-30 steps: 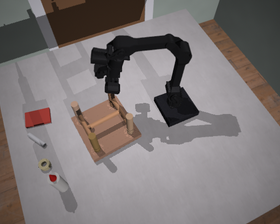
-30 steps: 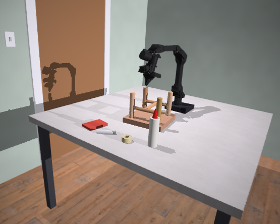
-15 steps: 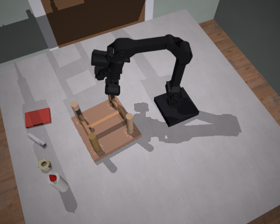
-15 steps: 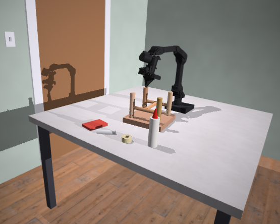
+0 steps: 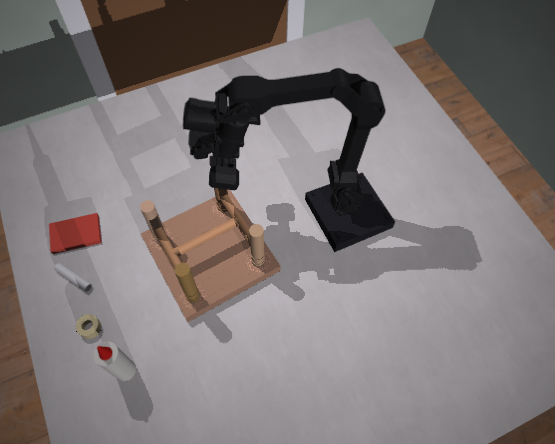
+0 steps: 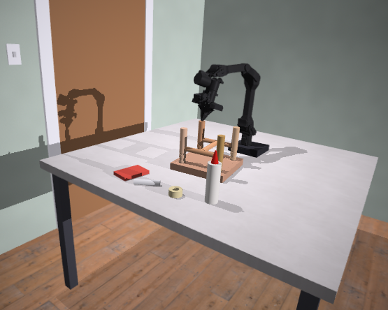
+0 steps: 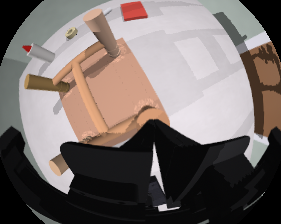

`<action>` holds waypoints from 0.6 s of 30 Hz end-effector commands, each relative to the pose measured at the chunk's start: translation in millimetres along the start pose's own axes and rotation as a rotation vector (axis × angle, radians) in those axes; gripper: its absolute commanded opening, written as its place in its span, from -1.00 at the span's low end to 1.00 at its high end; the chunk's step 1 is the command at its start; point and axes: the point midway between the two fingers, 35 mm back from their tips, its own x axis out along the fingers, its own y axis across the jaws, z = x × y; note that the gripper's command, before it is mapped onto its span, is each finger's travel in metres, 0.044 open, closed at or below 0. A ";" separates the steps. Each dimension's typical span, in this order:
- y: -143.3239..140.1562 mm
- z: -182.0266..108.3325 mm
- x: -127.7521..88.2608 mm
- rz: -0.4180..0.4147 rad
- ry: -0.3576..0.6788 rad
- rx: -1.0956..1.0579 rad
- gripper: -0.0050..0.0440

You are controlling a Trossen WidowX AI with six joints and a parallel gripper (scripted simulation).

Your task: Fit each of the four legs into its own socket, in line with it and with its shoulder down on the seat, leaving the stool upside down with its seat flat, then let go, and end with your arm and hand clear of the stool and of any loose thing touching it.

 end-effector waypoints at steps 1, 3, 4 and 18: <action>-0.1 -6.2 16.8 -0.001 0.035 -0.002 -0.80; -0.1 -6.8 18.7 -0.001 0.035 -0.002 -0.80; -0.1 -7.2 19.7 -0.001 0.035 -0.002 -0.80; -0.1 -9.0 24.9 -0.001 0.035 -0.002 -0.80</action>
